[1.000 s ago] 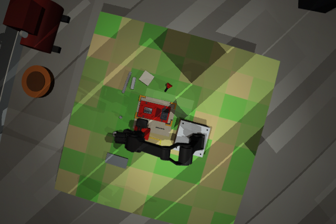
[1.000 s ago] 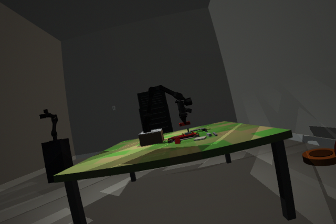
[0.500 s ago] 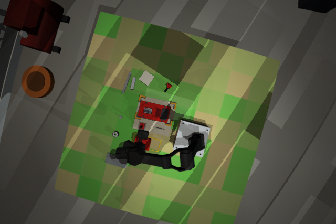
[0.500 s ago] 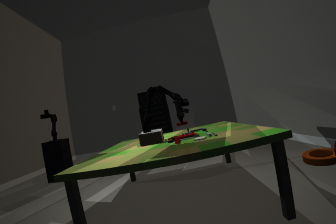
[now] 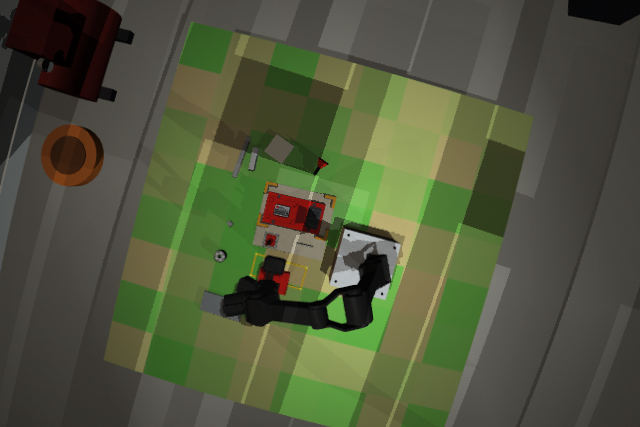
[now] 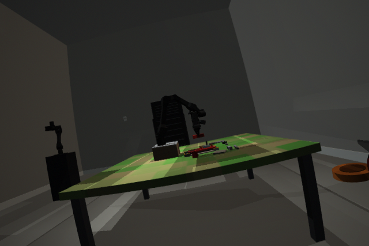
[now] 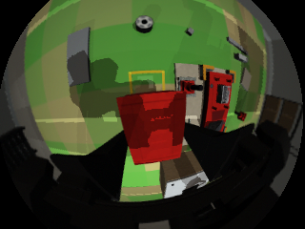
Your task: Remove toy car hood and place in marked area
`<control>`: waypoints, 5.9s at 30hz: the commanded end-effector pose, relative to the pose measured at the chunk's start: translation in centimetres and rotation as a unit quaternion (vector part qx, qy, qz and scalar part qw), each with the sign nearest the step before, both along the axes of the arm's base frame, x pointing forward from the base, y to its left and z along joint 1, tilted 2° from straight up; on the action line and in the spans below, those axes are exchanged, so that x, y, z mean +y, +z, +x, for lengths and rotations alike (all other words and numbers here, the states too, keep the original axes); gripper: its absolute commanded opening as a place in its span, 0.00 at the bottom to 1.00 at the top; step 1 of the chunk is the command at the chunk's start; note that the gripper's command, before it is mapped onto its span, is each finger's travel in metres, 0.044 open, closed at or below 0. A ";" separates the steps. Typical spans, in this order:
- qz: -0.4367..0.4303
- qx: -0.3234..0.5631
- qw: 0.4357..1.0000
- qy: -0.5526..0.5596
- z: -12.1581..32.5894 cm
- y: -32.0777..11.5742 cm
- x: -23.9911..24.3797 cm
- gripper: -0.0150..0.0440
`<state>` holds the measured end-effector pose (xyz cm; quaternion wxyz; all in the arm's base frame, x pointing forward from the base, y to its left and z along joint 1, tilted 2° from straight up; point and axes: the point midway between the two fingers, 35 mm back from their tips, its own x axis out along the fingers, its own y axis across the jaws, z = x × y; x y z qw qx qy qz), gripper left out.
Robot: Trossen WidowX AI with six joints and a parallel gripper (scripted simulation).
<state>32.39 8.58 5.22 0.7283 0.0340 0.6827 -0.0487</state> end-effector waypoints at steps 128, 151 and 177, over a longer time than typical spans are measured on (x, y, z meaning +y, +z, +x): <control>-0.003 0.003 1.000 -0.002 0.2 -8.7 -0.3 0.25; 0.000 0.001 1.000 -0.004 0.4 -9.4 -0.2 0.39; 0.000 0.005 1.000 -0.004 0.0 -2.0 0.0 1.00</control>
